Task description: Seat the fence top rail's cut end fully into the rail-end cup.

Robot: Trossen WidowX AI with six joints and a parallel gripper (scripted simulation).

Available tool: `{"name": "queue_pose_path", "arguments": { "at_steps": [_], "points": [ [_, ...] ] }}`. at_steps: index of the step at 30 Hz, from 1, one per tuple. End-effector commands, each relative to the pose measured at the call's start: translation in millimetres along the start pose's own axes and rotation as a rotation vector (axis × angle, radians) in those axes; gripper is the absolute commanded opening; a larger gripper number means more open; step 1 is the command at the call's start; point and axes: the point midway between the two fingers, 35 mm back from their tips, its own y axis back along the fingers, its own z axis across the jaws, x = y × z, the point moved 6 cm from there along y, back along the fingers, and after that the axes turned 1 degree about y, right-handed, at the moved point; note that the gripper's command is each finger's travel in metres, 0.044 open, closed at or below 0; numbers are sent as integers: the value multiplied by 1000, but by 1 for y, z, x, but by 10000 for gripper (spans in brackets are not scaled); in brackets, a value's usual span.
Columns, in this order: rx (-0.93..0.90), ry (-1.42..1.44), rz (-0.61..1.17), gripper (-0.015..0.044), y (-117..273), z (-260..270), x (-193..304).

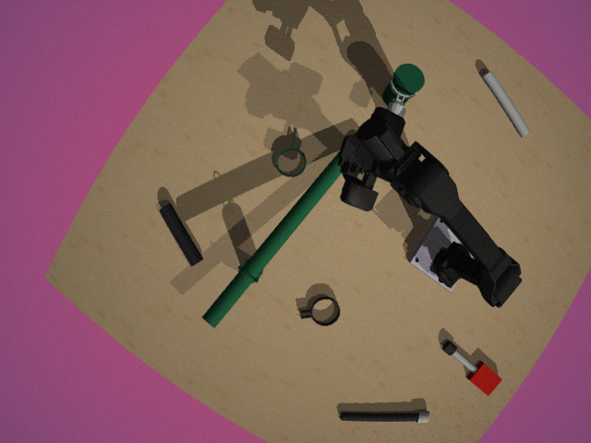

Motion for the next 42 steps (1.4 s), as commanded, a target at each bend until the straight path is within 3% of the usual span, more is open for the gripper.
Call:
{"name": "queue_pose_path", "arguments": {
  "at_steps": [1, 14, 21, 37, 42],
  "points": [
    [-36, 287, 17, 440, -6, -26, 13],
    [-87, 1196, -66, 440, -2, -101, 70],
    [-65, 1493, -114, 440, 3, -123, 93],
    [-64, 1504, -115, 440, 3, -123, 93],
    [-64, 1504, -115, 440, -16, -121, 102]
  ]
}}
